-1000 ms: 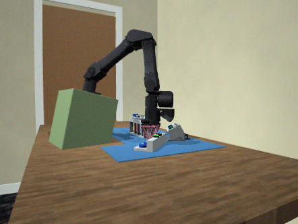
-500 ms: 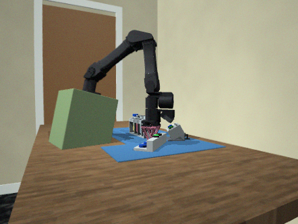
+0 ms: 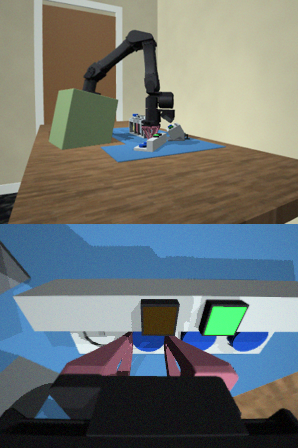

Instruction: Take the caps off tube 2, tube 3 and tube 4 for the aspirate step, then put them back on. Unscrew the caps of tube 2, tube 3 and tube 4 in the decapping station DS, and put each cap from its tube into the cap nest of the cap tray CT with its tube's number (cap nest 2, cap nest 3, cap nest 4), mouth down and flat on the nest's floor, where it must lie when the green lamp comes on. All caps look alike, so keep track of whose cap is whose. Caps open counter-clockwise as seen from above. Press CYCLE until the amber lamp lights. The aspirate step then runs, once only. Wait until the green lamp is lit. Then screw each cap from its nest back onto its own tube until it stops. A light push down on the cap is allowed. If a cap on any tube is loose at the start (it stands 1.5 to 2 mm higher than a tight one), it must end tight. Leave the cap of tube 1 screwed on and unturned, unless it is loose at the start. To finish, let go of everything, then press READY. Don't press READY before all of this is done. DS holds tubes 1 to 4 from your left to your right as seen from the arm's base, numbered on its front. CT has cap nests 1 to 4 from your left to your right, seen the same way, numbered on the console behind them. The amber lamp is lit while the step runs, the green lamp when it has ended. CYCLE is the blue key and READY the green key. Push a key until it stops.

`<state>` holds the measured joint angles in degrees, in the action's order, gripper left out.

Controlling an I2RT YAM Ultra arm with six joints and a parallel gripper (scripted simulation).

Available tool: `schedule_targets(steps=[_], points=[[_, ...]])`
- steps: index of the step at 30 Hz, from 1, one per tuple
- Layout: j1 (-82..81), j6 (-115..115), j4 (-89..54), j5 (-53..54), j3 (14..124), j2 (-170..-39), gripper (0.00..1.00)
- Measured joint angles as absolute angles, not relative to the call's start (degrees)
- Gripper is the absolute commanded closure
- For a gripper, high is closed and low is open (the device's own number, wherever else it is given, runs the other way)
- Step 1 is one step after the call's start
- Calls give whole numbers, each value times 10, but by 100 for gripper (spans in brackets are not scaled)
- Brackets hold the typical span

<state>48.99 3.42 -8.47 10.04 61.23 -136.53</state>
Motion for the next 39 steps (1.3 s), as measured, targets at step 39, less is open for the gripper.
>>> schedule_targets(steps=[39], points=[[531, -8, -325, 105, 604, -1111, 100]])
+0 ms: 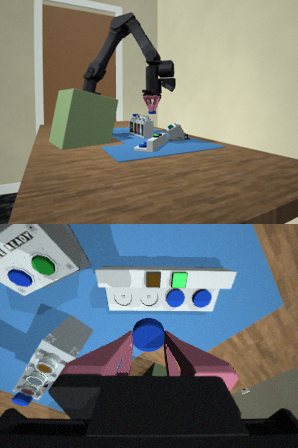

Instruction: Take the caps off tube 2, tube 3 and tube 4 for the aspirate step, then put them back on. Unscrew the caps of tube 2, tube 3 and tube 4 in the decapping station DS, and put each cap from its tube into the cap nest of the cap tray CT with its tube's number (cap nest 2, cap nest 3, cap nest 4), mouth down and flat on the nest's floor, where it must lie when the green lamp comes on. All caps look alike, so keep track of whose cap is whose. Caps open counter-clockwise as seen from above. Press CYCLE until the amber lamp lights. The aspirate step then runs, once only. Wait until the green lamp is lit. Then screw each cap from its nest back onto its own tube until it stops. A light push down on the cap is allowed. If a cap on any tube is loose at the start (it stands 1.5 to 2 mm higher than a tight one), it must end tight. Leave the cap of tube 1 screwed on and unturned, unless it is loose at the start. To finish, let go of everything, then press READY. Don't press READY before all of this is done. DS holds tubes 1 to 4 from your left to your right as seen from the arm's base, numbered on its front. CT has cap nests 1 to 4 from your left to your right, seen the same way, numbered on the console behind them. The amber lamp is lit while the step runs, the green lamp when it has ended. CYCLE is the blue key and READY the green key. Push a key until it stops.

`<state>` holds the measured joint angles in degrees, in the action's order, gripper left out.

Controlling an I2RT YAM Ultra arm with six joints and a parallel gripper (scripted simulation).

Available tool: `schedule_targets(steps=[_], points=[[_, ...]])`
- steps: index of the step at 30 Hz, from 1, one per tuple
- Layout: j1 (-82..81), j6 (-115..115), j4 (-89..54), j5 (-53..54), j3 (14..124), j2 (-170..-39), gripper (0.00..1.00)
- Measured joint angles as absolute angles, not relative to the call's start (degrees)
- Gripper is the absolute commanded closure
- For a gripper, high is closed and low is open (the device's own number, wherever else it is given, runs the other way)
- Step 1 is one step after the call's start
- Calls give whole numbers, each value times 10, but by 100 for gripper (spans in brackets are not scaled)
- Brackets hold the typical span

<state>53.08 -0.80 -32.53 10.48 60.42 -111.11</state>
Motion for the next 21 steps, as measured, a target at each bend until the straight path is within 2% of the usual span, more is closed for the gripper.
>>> schedule_targets(steps=[6, 21], points=[[527, -25, -328, 102, 598, -1107, 100], [385, -328, -305, 85, 503, -1024, 100]])
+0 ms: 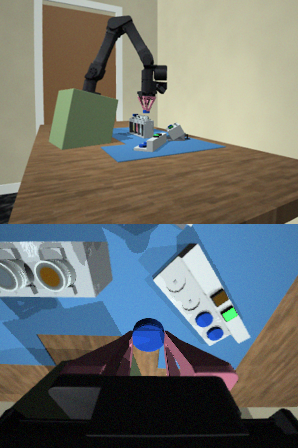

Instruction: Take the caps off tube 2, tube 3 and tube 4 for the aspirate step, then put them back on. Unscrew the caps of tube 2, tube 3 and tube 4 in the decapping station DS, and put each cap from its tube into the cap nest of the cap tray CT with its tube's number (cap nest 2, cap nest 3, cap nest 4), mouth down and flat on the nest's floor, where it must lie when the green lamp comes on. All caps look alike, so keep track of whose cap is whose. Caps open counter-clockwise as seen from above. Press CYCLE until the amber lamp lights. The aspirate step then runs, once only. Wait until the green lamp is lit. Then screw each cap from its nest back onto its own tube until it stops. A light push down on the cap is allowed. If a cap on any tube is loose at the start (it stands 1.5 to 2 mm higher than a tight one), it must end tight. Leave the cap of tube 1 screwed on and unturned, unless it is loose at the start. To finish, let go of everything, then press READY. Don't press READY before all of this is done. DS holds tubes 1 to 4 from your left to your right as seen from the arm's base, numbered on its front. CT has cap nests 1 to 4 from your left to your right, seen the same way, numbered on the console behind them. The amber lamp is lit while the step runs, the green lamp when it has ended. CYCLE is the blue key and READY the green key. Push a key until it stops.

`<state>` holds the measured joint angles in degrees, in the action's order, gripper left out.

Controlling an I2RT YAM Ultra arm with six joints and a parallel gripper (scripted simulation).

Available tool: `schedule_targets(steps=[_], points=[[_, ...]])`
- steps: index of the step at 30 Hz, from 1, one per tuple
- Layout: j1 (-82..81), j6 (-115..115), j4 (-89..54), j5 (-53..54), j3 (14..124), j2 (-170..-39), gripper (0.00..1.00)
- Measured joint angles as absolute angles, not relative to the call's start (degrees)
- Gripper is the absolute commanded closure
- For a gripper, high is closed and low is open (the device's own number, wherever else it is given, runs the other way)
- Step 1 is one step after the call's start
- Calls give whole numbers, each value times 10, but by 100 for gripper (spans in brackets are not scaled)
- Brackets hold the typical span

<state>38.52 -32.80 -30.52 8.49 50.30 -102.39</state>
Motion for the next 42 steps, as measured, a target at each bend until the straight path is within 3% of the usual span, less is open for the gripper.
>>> schedule_targets(steps=[15, 31, 42], points=[[194, -596, -292, 57, 466, -974, 100], [-43, -422, -300, 11, 519, -997, 100], [-44, -386, -285, 4, 518, -1028, 100]])
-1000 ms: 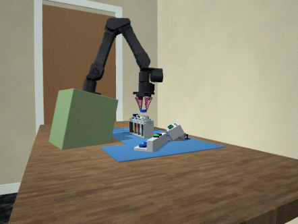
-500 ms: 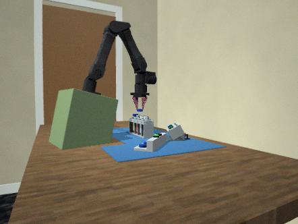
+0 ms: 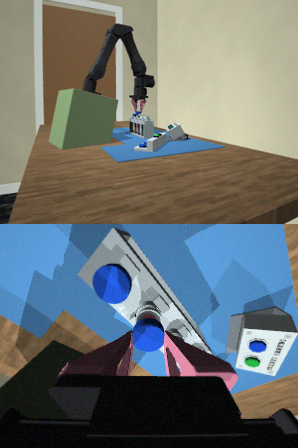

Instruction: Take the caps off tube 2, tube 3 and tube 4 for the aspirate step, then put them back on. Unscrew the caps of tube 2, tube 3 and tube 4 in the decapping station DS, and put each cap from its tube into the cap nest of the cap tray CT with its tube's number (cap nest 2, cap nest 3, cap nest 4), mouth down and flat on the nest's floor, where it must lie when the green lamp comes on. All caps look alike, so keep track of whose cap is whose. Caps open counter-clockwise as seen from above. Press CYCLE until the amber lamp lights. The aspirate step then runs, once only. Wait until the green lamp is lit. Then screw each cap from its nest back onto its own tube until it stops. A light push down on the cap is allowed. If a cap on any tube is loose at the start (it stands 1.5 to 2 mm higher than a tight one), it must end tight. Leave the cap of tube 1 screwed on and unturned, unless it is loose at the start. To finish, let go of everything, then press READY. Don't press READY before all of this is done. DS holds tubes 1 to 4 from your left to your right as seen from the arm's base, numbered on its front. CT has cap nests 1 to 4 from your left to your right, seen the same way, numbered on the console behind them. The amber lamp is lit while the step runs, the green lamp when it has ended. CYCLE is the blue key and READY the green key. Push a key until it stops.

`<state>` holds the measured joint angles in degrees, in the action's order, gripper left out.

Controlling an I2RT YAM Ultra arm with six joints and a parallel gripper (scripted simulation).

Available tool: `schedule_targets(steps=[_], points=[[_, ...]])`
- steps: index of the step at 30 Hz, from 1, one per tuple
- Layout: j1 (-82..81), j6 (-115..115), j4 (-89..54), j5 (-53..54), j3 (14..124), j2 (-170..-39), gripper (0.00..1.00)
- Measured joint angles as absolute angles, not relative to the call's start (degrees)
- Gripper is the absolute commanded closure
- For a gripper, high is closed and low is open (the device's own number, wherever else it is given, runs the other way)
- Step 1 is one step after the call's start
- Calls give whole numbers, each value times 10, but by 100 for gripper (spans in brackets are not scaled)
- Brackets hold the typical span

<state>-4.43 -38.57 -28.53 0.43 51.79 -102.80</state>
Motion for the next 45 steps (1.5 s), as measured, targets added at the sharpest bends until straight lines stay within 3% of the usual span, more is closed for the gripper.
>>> schedule_targets(steps=[45], points=[[-51, -376, -256, 3, 514, -1040, 100]])
